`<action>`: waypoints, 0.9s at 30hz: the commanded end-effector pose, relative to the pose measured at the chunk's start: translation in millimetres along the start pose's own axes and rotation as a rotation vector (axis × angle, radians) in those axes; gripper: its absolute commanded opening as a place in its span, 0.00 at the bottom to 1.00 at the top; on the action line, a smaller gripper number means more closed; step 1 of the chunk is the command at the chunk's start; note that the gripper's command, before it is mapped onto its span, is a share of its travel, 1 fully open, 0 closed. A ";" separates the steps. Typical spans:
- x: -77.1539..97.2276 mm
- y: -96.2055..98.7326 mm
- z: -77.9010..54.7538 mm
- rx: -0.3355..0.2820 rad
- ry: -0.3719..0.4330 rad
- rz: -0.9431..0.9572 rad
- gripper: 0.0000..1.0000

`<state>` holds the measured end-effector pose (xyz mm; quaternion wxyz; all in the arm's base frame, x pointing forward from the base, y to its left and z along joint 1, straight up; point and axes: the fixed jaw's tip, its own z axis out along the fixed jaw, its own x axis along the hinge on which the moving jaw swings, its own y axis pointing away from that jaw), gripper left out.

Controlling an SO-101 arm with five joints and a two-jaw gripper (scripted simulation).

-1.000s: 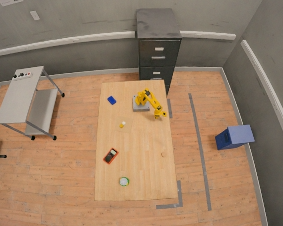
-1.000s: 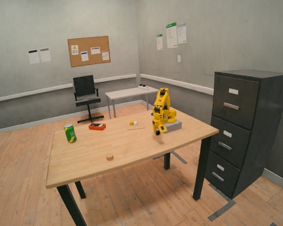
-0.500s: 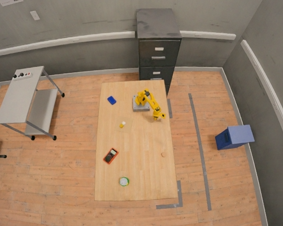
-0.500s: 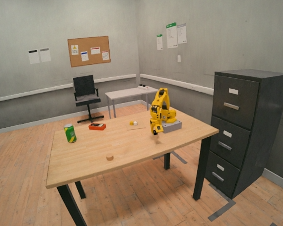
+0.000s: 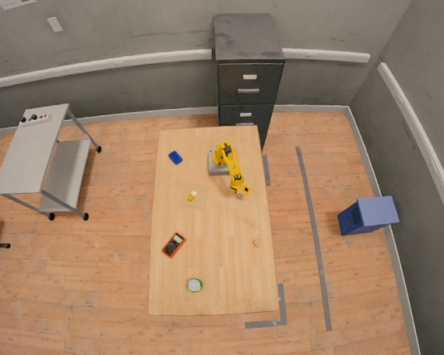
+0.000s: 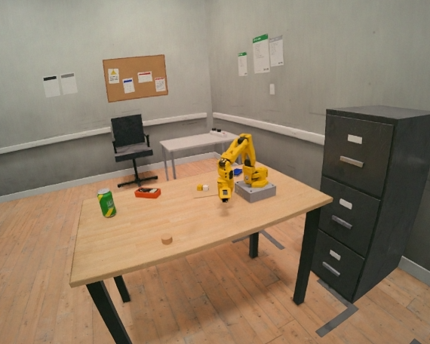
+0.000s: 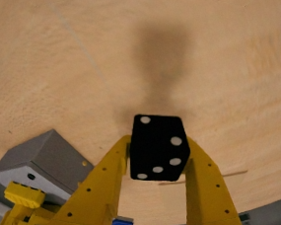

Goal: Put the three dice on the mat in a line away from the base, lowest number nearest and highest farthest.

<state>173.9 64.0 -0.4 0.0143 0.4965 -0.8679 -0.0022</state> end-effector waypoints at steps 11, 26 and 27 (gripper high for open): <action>16.5 -22.2 0.9 -0.004 -0.004 0.152 0.00; 50.7 -48.1 1.2 -0.009 -0.008 0.379 0.00; 50.7 -48.1 1.2 -0.009 -0.008 0.379 0.00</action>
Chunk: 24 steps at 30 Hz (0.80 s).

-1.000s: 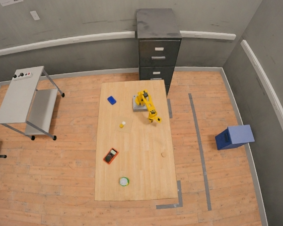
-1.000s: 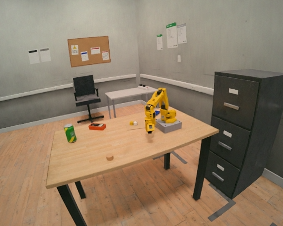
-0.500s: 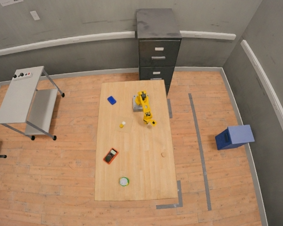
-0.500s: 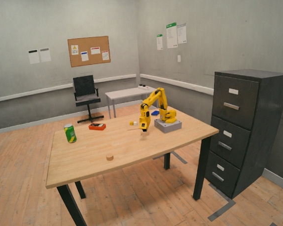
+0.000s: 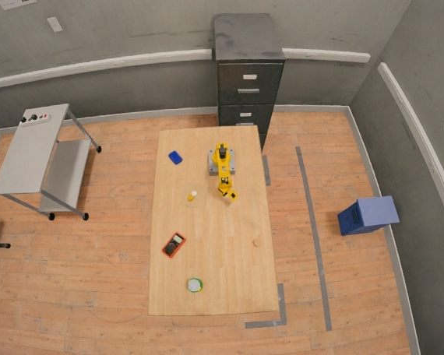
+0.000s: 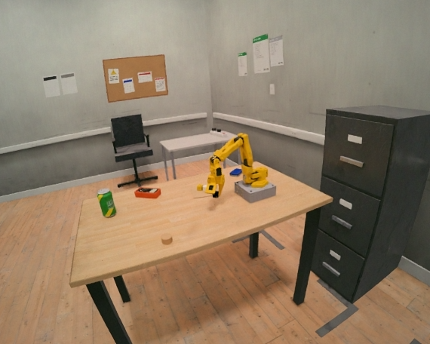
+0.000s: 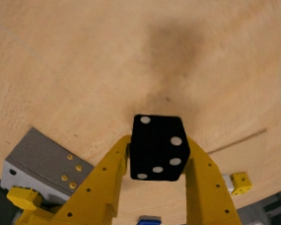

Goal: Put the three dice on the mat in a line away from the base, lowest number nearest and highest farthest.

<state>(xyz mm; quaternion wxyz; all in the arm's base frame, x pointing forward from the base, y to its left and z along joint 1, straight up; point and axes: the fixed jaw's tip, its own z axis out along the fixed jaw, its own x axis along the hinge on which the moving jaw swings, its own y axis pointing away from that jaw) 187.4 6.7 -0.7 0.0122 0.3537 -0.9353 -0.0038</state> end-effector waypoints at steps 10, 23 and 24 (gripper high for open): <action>33.3 -35.6 0.8 -0.008 -0.004 0.263 0.00; 39.8 -40.4 0.8 -0.008 -0.005 0.306 0.00; 41.4 -41.5 0.8 -0.009 -0.005 0.316 0.00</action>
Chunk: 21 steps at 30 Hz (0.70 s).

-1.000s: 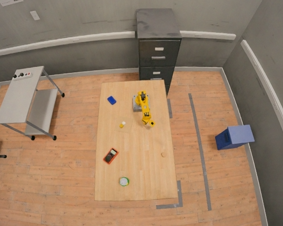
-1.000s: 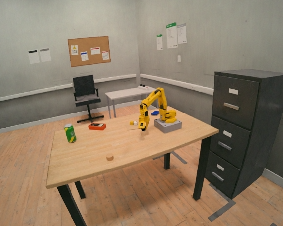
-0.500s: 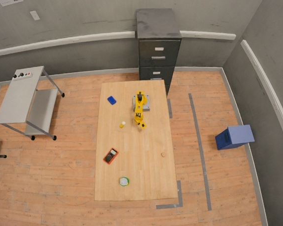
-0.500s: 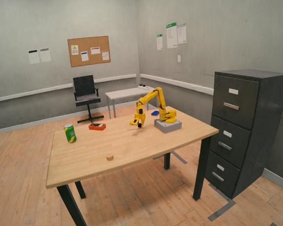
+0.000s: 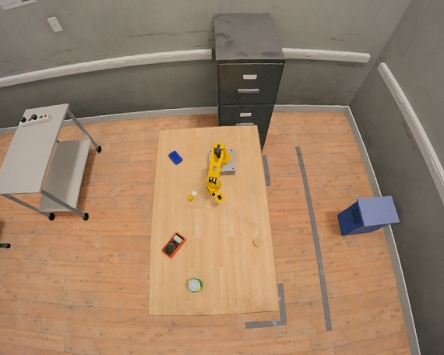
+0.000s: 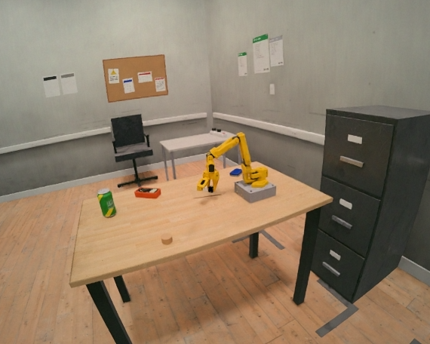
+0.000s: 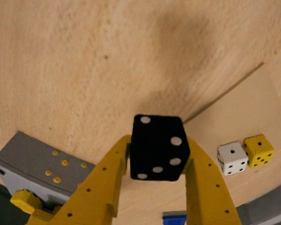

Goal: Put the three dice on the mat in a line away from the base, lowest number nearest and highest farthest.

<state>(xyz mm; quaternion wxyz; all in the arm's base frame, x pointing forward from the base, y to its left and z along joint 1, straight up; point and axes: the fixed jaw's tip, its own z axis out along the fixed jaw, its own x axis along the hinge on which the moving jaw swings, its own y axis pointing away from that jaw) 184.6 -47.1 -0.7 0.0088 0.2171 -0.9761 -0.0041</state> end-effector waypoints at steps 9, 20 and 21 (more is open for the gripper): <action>30.0 -31.0 0.6 -0.009 0.001 0.231 0.00; 62.1 -52.2 0.7 -0.012 -0.002 0.431 0.00; 63.9 -53.1 0.7 -0.012 -0.002 0.441 0.00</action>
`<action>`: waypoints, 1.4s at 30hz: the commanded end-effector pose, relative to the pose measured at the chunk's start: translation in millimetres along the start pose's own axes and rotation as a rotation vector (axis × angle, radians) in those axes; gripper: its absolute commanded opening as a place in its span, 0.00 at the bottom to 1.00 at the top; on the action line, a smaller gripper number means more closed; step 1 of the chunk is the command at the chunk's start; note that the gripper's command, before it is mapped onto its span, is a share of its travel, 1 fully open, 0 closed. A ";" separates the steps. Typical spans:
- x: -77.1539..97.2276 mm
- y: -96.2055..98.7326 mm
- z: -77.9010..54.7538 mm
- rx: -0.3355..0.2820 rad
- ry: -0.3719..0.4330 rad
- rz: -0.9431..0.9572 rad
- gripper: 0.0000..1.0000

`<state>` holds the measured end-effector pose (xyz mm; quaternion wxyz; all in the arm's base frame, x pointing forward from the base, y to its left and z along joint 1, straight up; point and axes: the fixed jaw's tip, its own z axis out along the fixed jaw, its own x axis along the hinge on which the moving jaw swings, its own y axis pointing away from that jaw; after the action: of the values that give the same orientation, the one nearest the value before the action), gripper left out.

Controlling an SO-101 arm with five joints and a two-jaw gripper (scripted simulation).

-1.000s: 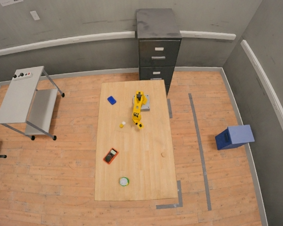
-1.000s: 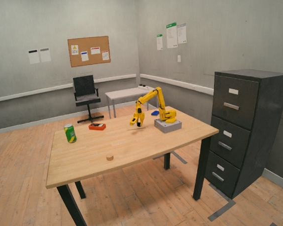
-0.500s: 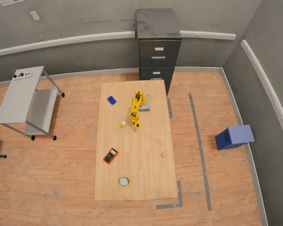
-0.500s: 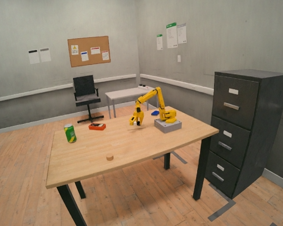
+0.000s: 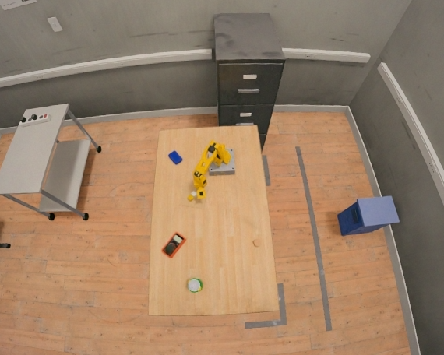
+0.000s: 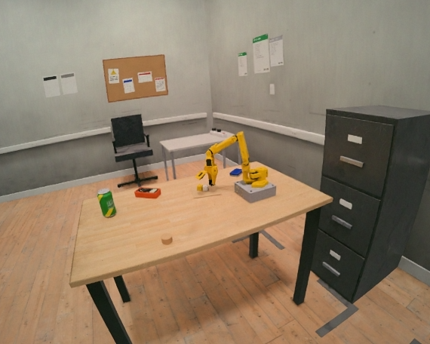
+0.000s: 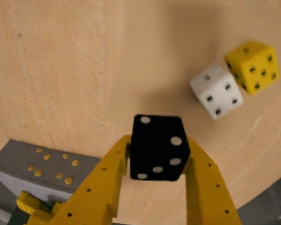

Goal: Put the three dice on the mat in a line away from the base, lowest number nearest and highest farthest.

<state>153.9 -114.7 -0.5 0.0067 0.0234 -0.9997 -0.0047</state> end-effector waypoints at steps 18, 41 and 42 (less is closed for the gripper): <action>7.2 -14.4 -2.7 -0.002 -0.001 0.097 0.00; 7.2 -14.4 3.4 -0.002 -0.001 0.097 0.00; 7.2 -14.4 3.4 -0.002 -0.001 0.097 0.00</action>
<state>148.7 -128.8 -1.2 0.0039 -0.0164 -0.9999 -0.0026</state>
